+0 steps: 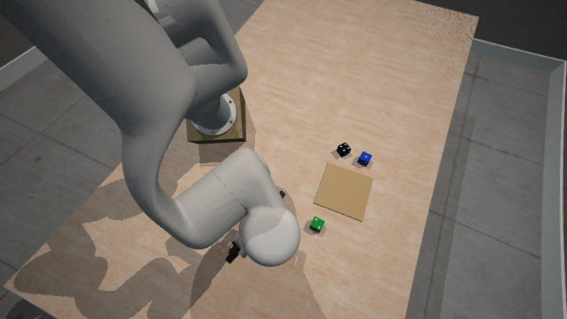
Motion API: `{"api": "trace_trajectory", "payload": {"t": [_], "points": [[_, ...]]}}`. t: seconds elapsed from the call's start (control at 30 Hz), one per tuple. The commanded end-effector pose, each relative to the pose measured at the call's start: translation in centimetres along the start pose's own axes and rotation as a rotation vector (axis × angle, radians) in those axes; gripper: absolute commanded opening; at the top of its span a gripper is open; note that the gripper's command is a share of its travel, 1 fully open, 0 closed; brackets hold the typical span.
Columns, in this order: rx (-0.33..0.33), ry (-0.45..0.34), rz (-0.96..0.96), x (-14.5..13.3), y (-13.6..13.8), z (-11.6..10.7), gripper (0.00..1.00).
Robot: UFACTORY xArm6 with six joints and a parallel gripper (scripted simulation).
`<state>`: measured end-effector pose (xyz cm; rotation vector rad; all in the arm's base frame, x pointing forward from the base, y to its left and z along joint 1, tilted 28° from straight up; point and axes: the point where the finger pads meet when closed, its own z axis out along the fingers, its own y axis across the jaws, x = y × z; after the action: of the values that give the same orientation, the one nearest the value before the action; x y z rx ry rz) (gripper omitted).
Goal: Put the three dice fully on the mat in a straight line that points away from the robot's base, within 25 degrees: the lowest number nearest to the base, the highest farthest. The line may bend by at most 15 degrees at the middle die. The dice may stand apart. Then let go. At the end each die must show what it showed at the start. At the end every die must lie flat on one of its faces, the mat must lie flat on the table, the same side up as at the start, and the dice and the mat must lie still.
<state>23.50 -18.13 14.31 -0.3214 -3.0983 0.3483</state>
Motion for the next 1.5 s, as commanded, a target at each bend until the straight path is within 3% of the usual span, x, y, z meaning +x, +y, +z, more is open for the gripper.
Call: {"api": "trace_trajectory", "payload": {"t": [0.0,0.5,0.77,1.47], "points": [[0.025,-0.02,-0.079,-0.8,0.4,-0.3,1.0],[0.201,-0.163,-0.71,-5.8,6.0,-2.9,1.0],[0.268,-0.217,-0.935,-7.2,8.8,-4.1,1.0],[0.28,-0.226,-0.973,-7.7,9.2,-3.5,1.0]]}}
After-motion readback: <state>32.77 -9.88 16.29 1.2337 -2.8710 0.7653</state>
